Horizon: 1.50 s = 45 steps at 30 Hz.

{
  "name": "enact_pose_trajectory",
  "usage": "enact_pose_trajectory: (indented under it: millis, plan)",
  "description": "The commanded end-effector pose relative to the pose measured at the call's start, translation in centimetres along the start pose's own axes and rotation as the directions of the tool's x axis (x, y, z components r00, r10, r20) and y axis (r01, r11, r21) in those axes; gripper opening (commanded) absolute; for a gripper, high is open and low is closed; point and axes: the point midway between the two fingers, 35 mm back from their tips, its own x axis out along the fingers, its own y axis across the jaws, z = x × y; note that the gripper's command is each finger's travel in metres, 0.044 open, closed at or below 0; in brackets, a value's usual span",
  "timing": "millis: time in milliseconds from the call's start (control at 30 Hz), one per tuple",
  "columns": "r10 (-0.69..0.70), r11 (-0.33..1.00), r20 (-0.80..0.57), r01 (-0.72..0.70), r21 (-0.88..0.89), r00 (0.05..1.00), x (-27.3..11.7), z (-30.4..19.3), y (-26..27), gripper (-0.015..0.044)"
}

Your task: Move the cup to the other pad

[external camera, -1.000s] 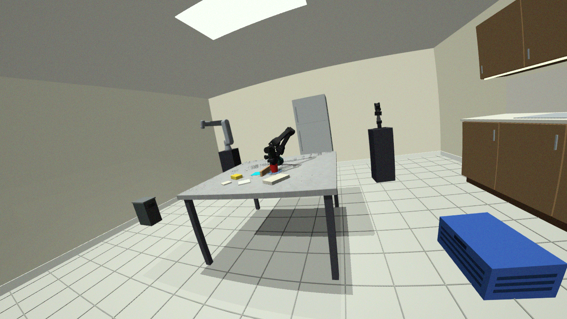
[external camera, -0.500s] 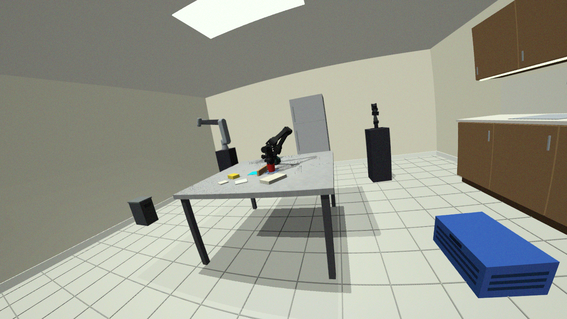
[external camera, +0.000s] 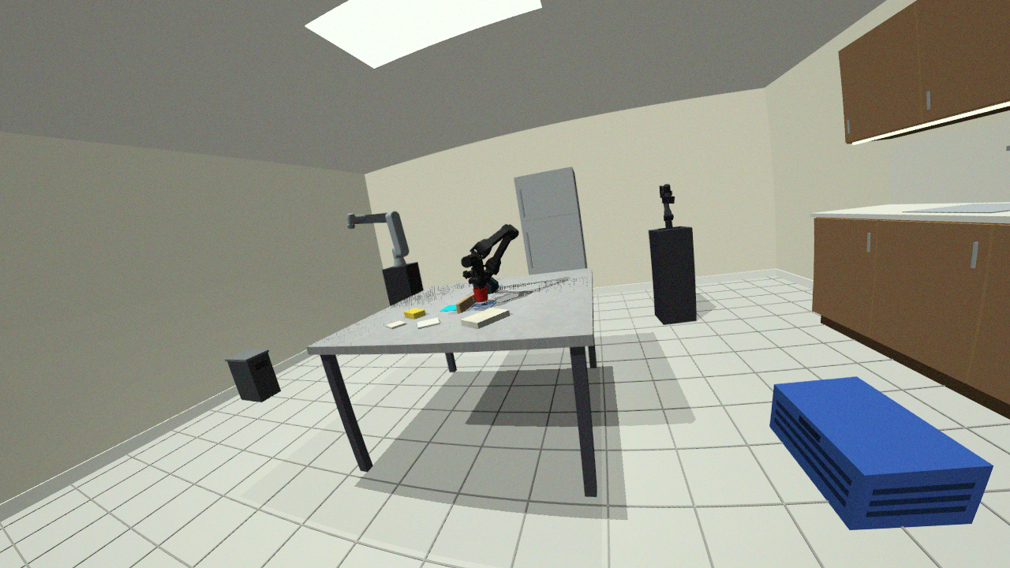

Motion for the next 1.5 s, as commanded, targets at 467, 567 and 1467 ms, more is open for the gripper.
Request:
enact_pose_trajectory:
  millis: [467, 567, 1467]
  plan:
    - [0.001, 1.0, 0.001, -0.001, -0.003, 1.0, -4.8, 0.1, 0.0, 0.0]
    - [0.001, 1.0, -0.003, -0.001, 0.003, 1.0, -4.6, 0.1, 0.0, 0.0]
    - [0.001, 1.0, 0.002, -0.001, -0.001, 1.0, -4.8, 3.3, 0.0, 0.0]
